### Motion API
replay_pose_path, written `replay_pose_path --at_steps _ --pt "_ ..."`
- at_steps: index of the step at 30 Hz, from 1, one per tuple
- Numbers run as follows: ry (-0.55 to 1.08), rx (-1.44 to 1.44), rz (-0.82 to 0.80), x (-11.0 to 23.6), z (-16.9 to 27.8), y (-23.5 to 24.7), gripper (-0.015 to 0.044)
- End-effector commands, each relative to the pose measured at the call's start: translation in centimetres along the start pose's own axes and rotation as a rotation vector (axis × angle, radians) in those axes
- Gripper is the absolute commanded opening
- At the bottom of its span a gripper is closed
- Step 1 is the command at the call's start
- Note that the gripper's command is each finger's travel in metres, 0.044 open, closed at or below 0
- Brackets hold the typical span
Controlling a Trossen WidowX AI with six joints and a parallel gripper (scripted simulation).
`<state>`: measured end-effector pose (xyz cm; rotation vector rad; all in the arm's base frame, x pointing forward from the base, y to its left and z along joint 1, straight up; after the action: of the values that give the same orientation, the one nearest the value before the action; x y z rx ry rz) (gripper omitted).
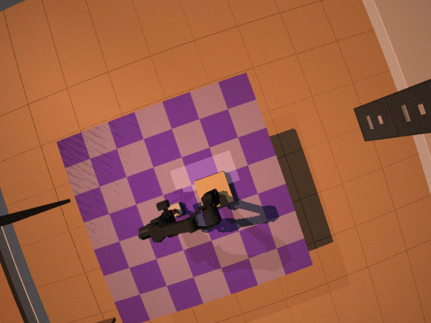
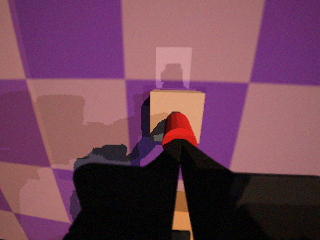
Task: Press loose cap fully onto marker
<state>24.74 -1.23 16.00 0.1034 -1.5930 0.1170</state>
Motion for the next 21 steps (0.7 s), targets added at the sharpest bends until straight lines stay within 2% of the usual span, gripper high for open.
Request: replay_pose_path --at_steps 1,10,17,21 --pt "0.001 -0.005 -0.002 -0.9 0.0 0.0 0.0000" --pt "-0.006 0.000 0.000 -0.1 -0.1 0.0 0.0000" --pt "-0.005 0.000 0.000 7.7 -0.2 0.0 0.0000" --pt "-0.004 0.000 0.000 8.5 -0.1 0.0 0.0000"
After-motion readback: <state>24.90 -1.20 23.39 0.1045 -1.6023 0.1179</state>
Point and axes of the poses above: the point midway between the two fingers, 35 mm back from their tips, its own x axis back along the fingers, its own y axis across the jaws, z = x × y, the point moved 6 cm from there along x, back along the fingers, and after that the axes turned 13 degrees about x, right-handed, at the moved point
